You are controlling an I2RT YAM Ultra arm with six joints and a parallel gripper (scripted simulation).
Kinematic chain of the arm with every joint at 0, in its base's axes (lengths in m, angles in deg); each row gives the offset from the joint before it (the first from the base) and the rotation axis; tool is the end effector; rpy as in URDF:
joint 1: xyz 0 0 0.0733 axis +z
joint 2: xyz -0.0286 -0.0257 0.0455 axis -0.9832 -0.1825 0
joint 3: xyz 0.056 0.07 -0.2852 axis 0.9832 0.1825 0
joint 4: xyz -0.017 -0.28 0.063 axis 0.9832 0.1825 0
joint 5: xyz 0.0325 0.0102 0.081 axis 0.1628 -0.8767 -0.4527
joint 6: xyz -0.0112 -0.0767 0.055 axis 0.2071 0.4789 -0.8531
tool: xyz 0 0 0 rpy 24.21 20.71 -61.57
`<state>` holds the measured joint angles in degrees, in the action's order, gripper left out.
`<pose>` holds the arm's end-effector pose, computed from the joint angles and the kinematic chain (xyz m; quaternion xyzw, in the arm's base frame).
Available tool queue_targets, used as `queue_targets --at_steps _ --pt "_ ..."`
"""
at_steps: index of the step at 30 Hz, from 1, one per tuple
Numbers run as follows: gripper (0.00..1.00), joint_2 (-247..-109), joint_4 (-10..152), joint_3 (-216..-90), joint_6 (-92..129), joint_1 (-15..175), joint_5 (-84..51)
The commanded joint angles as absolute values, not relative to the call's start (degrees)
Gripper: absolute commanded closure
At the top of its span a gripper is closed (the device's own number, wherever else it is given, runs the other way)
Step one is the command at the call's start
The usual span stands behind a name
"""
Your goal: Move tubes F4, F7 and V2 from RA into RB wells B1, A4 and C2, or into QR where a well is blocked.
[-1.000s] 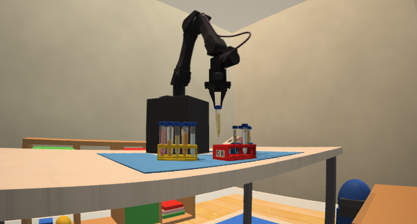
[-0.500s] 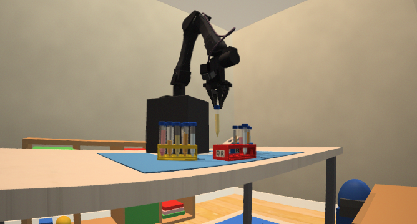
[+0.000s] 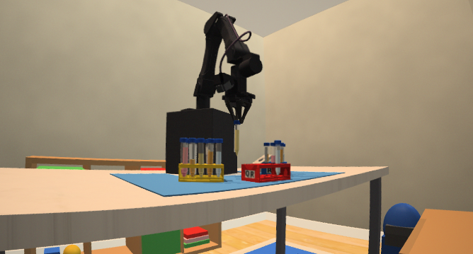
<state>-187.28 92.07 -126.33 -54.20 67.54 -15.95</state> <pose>0.2949 -0.0628 0.0306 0.6668 0.7452 -0.0070 0.0047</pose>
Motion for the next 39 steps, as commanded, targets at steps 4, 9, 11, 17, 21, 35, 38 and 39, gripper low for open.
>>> queue_targets --at_steps 4,9,11,17,21,35,38,39 --pt "1.00 -184.46 90.59 -123.62 -49.89 63.59 -15.77" --pt "1.00 -183.35 90.11 -122.08 -46.62 60.30 -15.89" --pt "1.00 -182.95 89.94 -121.52 -45.27 58.95 -15.93" --pt "1.00 -182.21 89.64 -120.53 -42.44 56.13 -15.99" --pt "1.00 -181.59 89.49 -119.68 -39.65 53.32 -15.97" --pt "1.00 -186.74 92.20 -126.77 -38.42 52.17 -16.09" --pt "1.00 -187.54 92.60 -127.99 -38.21 51.96 -16.10" --pt "1.00 -187.81 92.74 -128.41 -38.14 51.89 -16.10"
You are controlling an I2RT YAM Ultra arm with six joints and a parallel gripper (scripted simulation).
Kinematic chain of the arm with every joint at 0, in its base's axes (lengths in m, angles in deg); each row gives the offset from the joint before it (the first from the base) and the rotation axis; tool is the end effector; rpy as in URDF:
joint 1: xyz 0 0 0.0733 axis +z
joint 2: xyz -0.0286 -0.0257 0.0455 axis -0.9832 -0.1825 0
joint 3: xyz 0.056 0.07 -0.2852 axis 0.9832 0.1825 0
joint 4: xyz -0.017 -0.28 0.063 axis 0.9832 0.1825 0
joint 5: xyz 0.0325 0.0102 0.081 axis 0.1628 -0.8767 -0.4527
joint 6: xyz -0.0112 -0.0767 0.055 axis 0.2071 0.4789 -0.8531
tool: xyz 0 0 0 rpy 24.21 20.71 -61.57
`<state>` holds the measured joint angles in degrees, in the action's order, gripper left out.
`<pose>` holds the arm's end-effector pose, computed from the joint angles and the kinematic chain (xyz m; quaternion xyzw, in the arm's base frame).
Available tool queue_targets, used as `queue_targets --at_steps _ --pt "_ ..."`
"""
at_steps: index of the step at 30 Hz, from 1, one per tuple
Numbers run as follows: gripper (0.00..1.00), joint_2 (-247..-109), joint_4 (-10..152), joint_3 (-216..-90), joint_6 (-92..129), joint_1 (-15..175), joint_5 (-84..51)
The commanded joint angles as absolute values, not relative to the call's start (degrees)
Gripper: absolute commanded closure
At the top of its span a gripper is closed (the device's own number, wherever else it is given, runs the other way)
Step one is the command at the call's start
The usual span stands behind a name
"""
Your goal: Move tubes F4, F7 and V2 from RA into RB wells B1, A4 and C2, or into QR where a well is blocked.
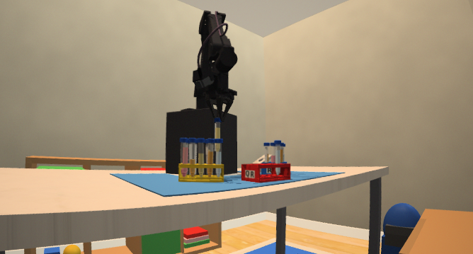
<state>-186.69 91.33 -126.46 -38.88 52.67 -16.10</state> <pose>0.2724 -0.1379 0.0340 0.6639 0.7477 -0.0035 0.0147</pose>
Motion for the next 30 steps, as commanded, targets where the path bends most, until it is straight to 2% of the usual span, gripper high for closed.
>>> queue_targets --at_steps 1,30 --pt "1.00 -188.08 92.88 -128.82 -38.07 51.83 -16.11" --pt "1.00 -194.81 96.81 -139.56 -36.63 50.38 -16.17"
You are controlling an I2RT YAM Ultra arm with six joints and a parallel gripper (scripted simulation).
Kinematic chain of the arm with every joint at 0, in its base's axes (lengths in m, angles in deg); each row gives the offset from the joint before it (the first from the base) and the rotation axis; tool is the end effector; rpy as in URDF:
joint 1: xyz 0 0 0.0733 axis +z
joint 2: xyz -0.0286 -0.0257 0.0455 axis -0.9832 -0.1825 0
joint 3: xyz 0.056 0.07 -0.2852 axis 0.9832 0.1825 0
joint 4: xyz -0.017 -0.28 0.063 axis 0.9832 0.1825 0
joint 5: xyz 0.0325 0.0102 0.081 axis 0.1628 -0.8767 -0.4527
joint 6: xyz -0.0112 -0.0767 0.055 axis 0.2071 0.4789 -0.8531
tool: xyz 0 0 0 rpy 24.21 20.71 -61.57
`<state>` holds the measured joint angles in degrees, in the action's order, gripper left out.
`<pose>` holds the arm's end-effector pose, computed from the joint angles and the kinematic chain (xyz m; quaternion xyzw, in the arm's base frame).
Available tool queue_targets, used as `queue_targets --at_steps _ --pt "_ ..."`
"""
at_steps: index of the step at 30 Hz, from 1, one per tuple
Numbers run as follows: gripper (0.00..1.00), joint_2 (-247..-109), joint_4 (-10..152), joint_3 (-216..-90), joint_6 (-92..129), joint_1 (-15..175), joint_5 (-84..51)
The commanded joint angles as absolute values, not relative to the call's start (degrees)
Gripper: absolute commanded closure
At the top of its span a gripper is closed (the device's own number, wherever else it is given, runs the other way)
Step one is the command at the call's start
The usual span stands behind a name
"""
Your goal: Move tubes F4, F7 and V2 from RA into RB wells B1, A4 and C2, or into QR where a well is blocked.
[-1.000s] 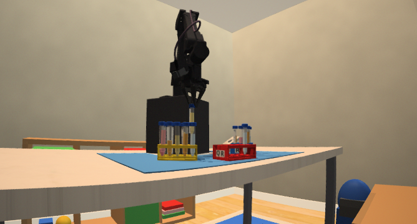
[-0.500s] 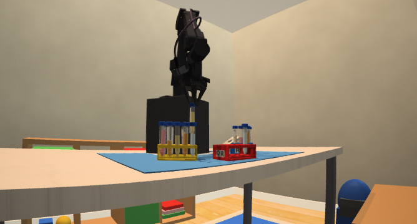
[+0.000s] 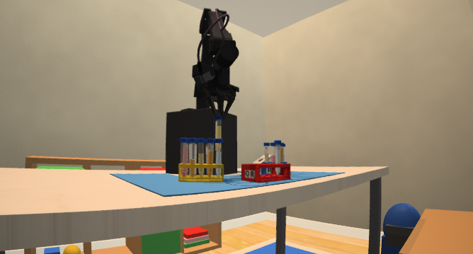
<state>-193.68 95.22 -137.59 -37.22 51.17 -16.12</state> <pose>0.3109 -0.1677 0.0350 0.6629 0.7486 -0.0032 0.0167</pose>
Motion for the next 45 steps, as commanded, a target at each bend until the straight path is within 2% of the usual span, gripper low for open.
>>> queue_targets --at_steps 1,23,33,45 --pt "1.00 -193.86 96.18 -138.47 -37.04 50.96 -16.12" --pt "1.00 -194.73 96.80 -139.44 -36.63 50.39 -16.13" --pt "1.00 -191.91 95.15 -135.70 -36.76 50.41 -16.11" --pt "1.00 -194.77 94.20 -138.32 -36.74 50.38 -16.11"
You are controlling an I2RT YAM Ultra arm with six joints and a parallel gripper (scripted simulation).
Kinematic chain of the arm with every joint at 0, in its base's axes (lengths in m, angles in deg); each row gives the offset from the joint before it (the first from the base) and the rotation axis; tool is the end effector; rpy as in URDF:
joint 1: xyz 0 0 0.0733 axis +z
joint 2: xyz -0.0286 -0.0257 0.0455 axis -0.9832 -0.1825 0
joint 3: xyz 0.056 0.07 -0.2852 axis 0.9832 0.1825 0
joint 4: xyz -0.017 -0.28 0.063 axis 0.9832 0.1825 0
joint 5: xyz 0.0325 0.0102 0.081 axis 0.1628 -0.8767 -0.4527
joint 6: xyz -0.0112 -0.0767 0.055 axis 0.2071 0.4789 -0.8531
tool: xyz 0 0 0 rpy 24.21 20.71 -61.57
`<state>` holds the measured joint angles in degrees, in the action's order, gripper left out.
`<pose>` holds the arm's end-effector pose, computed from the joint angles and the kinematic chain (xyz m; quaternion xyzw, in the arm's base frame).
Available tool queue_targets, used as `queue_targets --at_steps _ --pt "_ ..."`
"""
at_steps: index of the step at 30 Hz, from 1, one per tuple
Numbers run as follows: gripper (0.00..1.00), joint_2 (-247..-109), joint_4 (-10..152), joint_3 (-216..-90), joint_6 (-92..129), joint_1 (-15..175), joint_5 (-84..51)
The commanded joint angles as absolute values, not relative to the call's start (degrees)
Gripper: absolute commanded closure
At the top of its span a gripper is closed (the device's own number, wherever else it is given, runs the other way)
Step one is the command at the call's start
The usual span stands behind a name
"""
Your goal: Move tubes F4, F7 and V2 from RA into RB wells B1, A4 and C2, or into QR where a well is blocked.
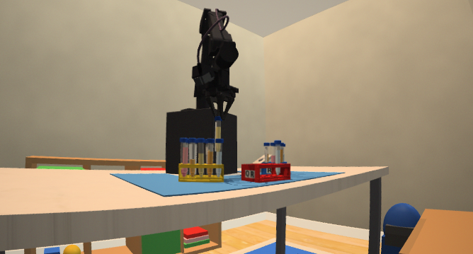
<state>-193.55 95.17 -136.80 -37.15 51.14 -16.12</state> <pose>0.3069 -0.1657 0.0329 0.6626 0.7489 -0.0045 0.0115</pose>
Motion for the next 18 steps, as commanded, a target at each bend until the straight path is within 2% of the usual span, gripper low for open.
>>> queue_targets --at_steps 1,18 --pt "1.00 -194.77 94.20 -138.32 -36.74 50.38 -16.11" --pt "1.00 -195.59 93.21 -136.47 -36.72 50.38 -16.13"
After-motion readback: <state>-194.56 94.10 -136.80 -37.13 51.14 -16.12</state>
